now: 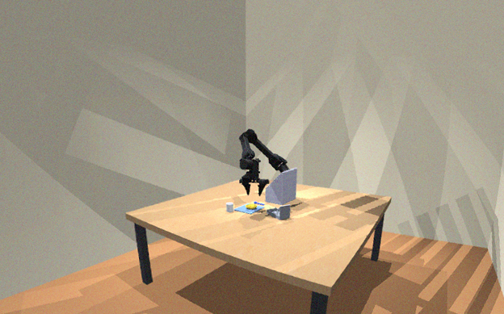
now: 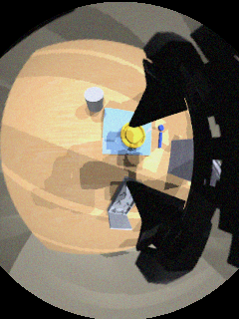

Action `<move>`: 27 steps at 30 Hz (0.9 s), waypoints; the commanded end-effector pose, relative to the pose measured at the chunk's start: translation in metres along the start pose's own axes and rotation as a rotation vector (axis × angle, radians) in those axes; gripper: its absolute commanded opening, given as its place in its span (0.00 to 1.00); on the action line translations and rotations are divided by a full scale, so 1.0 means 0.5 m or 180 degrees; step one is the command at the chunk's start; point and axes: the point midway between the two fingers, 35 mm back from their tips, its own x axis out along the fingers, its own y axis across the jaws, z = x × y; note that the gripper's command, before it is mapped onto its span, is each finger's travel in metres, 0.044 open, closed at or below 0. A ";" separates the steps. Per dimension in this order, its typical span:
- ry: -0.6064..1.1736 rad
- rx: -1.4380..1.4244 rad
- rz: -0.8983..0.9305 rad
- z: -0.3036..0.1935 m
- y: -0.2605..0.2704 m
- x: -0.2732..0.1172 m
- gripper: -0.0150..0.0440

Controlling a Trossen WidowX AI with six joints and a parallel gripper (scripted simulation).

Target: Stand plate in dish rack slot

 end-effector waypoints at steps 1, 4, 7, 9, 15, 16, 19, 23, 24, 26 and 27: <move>0.0391 -0.0023 -0.0285 -0.065 -0.077 0.039 0.93; 0.0517 -0.0024 -0.0363 -0.084 -0.099 0.049 0.93; 0.0517 -0.0024 -0.0363 -0.084 -0.099 0.049 0.93; 0.0517 -0.0024 -0.0363 -0.083 -0.098 0.049 0.93; 0.0516 -0.0023 -0.0362 -0.077 -0.096 0.059 0.93; 0.0516 -0.0023 -0.0361 -0.078 -0.097 0.062 0.93; 0.0517 -0.0023 -0.0360 -0.079 -0.098 0.072 0.93; 0.0517 -0.0023 -0.0359 -0.080 -0.099 0.085 0.93; 0.0517 -0.0023 -0.0359 -0.080 -0.099 0.088 0.93; 0.0517 -0.0023 -0.0359 -0.081 -0.100 0.094 0.93; 0.0517 -0.0023 -0.0359 -0.082 -0.100 0.098 0.93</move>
